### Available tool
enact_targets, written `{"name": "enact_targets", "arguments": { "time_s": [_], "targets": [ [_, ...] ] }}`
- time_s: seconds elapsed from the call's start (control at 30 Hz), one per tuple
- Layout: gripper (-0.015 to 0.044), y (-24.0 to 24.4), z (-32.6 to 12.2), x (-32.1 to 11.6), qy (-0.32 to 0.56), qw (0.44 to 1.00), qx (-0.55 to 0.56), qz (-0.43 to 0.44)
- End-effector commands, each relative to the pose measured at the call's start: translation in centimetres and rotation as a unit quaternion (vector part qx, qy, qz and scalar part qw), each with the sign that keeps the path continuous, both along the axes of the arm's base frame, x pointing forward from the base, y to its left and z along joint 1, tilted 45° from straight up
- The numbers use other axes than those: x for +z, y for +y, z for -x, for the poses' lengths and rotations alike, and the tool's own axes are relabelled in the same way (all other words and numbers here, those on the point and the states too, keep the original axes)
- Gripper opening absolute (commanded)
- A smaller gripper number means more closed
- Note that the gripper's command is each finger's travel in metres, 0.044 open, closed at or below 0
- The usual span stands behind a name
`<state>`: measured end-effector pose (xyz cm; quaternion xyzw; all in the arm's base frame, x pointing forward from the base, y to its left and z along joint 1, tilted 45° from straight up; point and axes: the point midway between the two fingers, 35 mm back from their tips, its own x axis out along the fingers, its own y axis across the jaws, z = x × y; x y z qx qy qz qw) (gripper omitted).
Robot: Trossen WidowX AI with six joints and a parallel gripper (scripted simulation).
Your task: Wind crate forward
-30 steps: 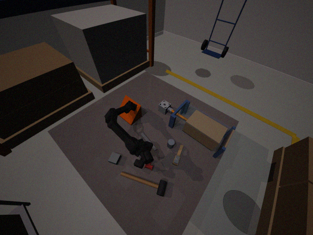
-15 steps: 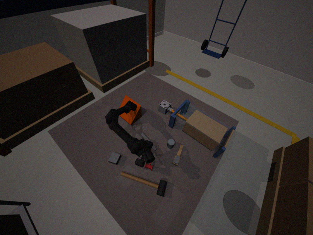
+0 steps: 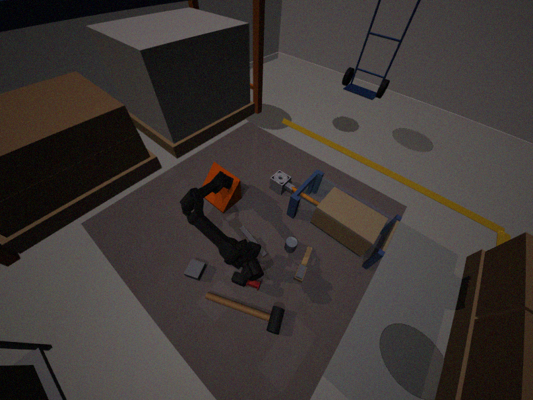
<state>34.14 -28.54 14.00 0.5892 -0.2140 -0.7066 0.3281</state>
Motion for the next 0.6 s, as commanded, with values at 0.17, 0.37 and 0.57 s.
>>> {"name": "enact_targets", "arguments": {
  "time_s": [0.17,0.37,0.57],
  "targets": [
    [0.0440,-0.66,0.23,-0.97,0.004,1.000,0.001,-0.004],
    [0.0400,-0.55,0.14,-0.49,0.001,1.000,-0.001,0.000],
    [0.0360,-0.55,0.14,-0.49,0.001,1.000,-0.001,0.000]
  ]
}}
